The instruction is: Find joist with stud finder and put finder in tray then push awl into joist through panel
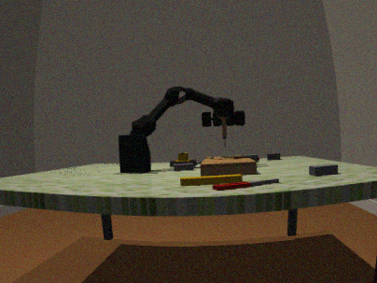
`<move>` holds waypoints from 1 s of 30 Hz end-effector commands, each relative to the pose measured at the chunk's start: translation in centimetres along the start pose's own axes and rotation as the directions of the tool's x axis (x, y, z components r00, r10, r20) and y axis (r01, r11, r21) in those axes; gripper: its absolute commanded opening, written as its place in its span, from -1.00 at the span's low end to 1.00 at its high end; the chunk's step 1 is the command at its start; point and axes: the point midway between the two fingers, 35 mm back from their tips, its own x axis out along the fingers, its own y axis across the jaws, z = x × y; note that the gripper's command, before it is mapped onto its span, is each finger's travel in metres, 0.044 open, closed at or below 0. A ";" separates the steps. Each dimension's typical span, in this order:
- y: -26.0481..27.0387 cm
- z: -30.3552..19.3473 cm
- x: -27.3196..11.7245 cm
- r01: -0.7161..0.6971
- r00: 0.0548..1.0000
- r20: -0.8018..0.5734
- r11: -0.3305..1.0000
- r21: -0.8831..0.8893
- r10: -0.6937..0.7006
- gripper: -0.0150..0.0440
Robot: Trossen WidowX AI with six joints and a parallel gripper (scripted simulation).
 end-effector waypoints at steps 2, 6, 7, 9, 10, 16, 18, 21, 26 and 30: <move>0.0 -0.5 0.3 0.004 1.000 0.007 1.000 0.004 -0.004 -0.49; 0.0 -1.1 0.5 0.004 1.000 0.007 1.000 0.004 -0.004 -0.49; 0.0 -1.2 0.5 0.004 1.000 0.007 1.000 0.004 -0.004 -0.49; 0.0 -1.4 0.5 0.004 1.000 0.007 1.000 0.004 -0.004 -0.49; 0.0 -1.6 0.6 0.004 1.000 0.007 1.000 0.004 -0.004 -0.49; 0.0 -2.4 0.7 0.004 1.000 0.007 1.000 0.004 -0.004 -0.49; 0.0 -2.5 0.8 0.004 1.000 0.006 1.000 0.004 -0.005 -0.49; 0.0 -2.7 0.8 0.004 1.000 0.006 1.000 0.004 -0.005 -0.49; 0.0 -3.5 1.0 0.005 1.000 0.006 1.000 0.004 -0.005 -0.49; 0.0 -4.1 1.1 0.005 1.000 0.005 1.000 0.004 -0.005 -0.49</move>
